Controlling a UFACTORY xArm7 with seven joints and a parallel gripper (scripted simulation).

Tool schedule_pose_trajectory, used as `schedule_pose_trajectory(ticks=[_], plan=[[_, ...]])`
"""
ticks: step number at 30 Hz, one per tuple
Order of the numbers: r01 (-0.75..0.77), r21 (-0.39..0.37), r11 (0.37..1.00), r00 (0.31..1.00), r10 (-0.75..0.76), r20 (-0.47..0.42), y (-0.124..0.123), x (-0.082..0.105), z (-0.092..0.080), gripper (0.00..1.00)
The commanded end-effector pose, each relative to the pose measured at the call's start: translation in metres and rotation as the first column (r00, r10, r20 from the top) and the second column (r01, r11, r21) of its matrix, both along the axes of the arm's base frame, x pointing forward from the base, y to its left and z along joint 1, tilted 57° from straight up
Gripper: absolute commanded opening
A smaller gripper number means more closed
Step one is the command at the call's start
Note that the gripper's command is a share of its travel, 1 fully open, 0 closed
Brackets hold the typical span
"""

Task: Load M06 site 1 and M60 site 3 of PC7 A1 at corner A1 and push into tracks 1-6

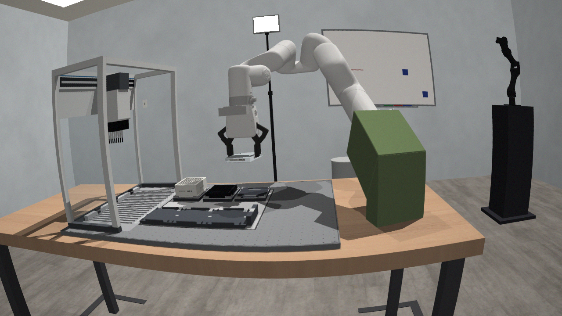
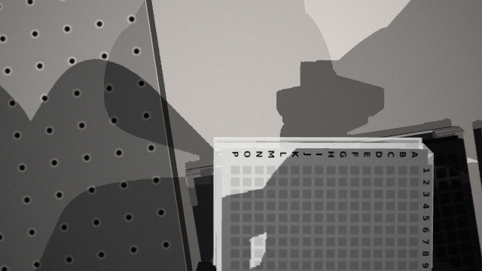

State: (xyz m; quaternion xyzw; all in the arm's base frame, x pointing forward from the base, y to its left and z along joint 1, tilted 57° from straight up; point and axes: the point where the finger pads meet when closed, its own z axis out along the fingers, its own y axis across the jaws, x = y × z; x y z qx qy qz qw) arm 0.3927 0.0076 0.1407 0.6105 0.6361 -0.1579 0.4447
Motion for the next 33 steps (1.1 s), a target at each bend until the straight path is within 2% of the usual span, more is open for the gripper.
schedule_pose_trajectory(ticks=[1,7,13,15,17,26,32,33], plan=[[0.054,0.024,0.998,0.995,-0.056,0.082,0.011,0.01,-0.006,0.0],[0.151,0.114,0.982,0.96,-0.173,0.22,0.03,0.029,-0.02,0.0],[0.23,0.217,0.949,0.892,-0.295,0.342,0.049,0.047,-0.034,0.0],[0.253,0.252,0.934,0.863,-0.336,0.378,0.056,0.053,-0.039,0.0],[0.253,0.252,0.934,0.863,-0.336,0.378,0.056,0.053,-0.039,0.0],[0.322,0.42,0.849,0.693,-0.513,0.506,0.085,0.081,-0.06,0.0],[0.339,0.531,0.777,0.551,-0.621,0.557,0.104,0.099,-0.074,0.0],[0.339,0.531,0.777,0.551,-0.621,0.557,0.104,0.099,-0.074,0.0]])
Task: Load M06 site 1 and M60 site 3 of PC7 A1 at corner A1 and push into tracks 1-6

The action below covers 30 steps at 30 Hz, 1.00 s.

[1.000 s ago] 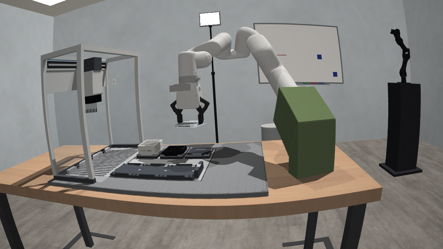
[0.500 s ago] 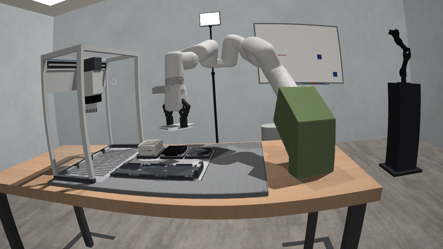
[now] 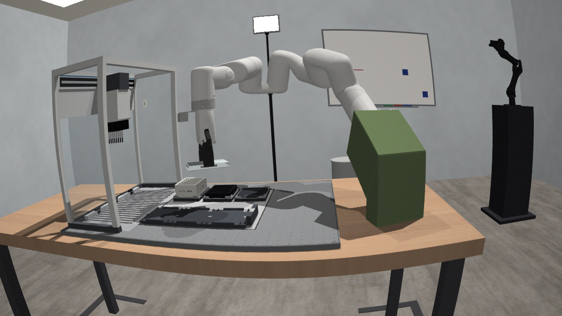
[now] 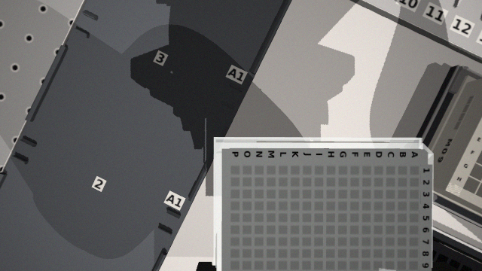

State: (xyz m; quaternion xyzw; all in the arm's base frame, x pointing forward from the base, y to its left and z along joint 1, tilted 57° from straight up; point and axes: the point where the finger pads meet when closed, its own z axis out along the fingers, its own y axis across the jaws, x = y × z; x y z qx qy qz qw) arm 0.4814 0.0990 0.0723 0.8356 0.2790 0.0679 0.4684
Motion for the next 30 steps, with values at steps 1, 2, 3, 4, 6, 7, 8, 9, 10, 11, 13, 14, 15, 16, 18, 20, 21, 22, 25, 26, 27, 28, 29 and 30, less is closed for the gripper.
schedule_pose_trajectory(ticks=[1,2,3,4,6,7,8,9,10,11,13,14,15,16,18,20,21,22,25,26,27,28,29,30], plan=[[0.054,0.028,0.998,0.995,-0.056,0.078,0.013,0.01,-0.006,0.0],[0.071,0.042,0.997,0.992,-0.075,0.102,0.016,0.013,-0.008,0.0],[0.088,0.056,0.995,0.988,-0.094,0.126,0.019,0.016,-0.01,0.0],[0.104,0.071,0.992,0.982,-0.114,0.149,0.022,0.019,-0.013,0.0],[0.135,0.102,0.985,0.969,-0.153,0.194,0.029,0.025,-0.017,0.0],[0.15,0.118,0.982,0.961,-0.173,0.216,0.032,0.028,-0.02,0.0],[0.165,0.134,0.977,0.952,-0.194,0.238,0.035,0.031,-0.022,0.0],[0.179,0.151,0.972,0.942,-0.214,0.259,0.038,0.034,-0.024,0.0],[0.193,0.168,0.967,0.931,-0.234,0.28,0.041,0.037,-0.027,0.0],[0.206,0.185,0.961,0.919,-0.255,0.3,0.045,0.041,-0.029,0.0],[0.214,0.197,0.957,0.911,-0.268,0.313,0.051,0.047,-0.034,0.0],[0.214,0.197,0.957,0.911,-0.268,0.313,0.054,0.05,-0.036,0.0],[0.214,0.197,0.957,0.911,-0.268,0.313,0.057,0.053,-0.038,0.0],[0.214,0.197,0.957,0.911,-0.268,0.313,0.061,0.056,-0.041,0.0],[0.214,0.197,0.957,0.911,-0.268,0.313,0.061,0.056,-0.041,0.0],[0.214,0.197,0.957,0.911,-0.268,0.313,0.067,0.062,-0.046,0.0],[0.214,0.197,0.957,0.911,-0.268,0.313,0.07,0.065,-0.048,0.0],[0.214,0.197,0.957,0.911,-0.268,0.312,0.073,0.068,-0.05,0.0],[0.214,0.197,0.957,0.911,-0.269,0.312,0.083,0.077,-0.057,0.0],[0.214,0.197,0.957,0.911,-0.269,0.312,0.086,0.08,-0.06,0.0],[0.215,0.197,0.957,0.911,-0.269,0.312,0.089,0.083,-0.062,0.0],[0.215,0.197,0.957,0.911,-0.269,0.312,0.092,0.086,-0.064,0.0],[0.215,0.197,0.957,0.911,-0.269,0.312,0.095,0.089,-0.067,0.0],[0.215,0.197,0.957,0.911,-0.269,0.312,0.099,0.092,-0.069,0.0]])
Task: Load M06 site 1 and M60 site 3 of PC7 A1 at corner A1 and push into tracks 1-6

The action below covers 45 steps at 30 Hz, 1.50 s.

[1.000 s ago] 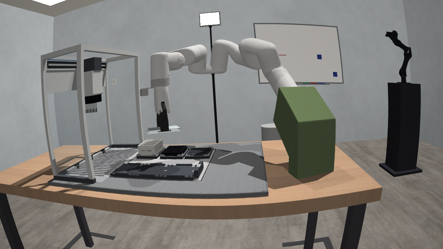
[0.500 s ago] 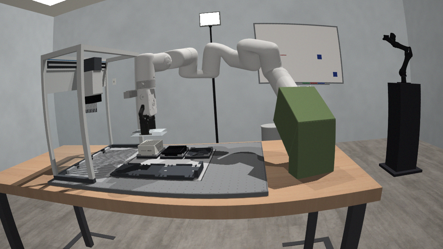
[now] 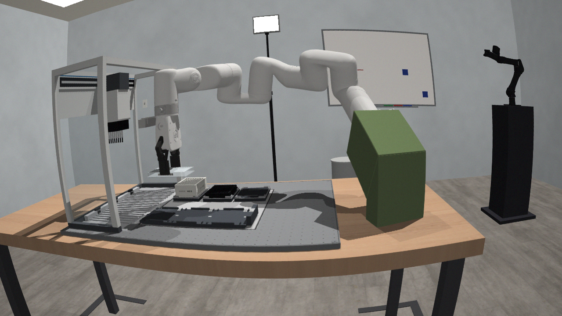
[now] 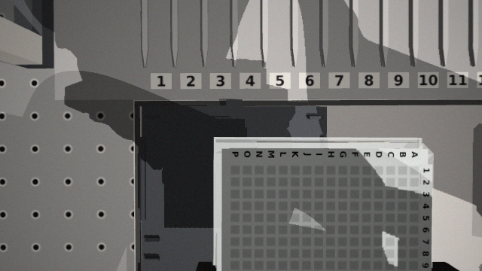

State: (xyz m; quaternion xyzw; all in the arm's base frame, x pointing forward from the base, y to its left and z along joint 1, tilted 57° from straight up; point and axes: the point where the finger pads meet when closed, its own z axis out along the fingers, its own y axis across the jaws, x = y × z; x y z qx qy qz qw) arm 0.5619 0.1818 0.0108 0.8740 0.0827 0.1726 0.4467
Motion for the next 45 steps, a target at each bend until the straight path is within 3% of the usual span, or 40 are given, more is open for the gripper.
schedule_pose_trajectory(ticks=[1,8,14,20,24,37,39,45], plan=[[-0.001,0.001,1.0,1.0,0.001,-0.001,0.019,0.015,-0.01,0.0],[0.0,0.001,1.0,1.0,0.0,-0.001,0.034,0.03,-0.021,0.0],[0.0,0.001,1.0,1.0,0.0,-0.001,0.034,0.03,-0.021,0.0],[0.102,0.084,0.991,0.983,-0.113,0.144,0.034,0.03,-0.021,0.0],[0.132,0.115,0.985,0.97,-0.153,0.19,0.034,0.03,-0.021,0.0],[0.282,0.339,0.898,0.798,-0.416,0.436,0.034,0.03,-0.021,0.0],[0.282,0.339,0.898,0.798,-0.416,0.436,0.034,0.03,-0.021,0.0],[0.317,0.449,0.835,0.676,-0.531,0.511,0.034,0.03,-0.021,0.0]])
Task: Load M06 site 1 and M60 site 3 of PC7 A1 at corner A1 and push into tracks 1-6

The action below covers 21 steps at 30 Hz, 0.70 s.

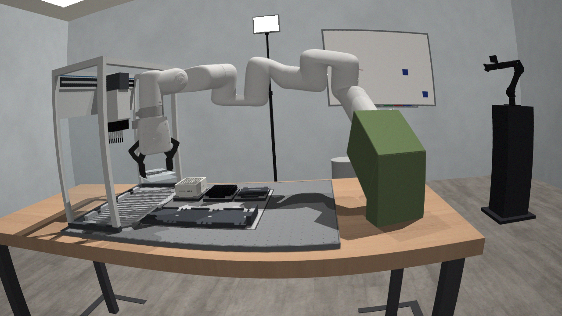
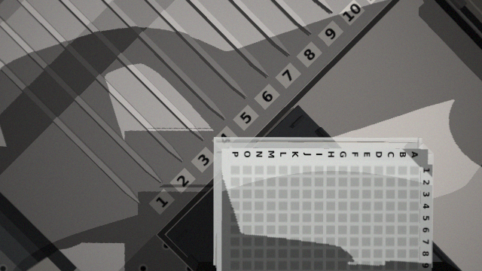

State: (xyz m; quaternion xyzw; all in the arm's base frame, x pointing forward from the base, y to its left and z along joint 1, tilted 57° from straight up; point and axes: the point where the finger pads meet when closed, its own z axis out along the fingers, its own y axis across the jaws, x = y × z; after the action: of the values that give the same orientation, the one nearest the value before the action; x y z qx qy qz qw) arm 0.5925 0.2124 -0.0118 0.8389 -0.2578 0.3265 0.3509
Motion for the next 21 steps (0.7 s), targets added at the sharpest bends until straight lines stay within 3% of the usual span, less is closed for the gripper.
schedule_pose_trajectory(ticks=[1,9,11,21], plan=[[0.071,0.066,0.995,0.99,-0.078,0.117,0.0039,-0.0005,0.0012,0.0],[0.187,0.191,0.964,0.926,-0.238,0.294,0.0039,-0.0005,0.0012,0.0],[0.187,0.191,0.964,0.926,-0.238,0.294,0.0039,-0.0005,0.0012,0.0],[0.286,0.367,0.885,0.768,-0.441,0.465,0.0039,-0.0005,0.0012,0.0]])
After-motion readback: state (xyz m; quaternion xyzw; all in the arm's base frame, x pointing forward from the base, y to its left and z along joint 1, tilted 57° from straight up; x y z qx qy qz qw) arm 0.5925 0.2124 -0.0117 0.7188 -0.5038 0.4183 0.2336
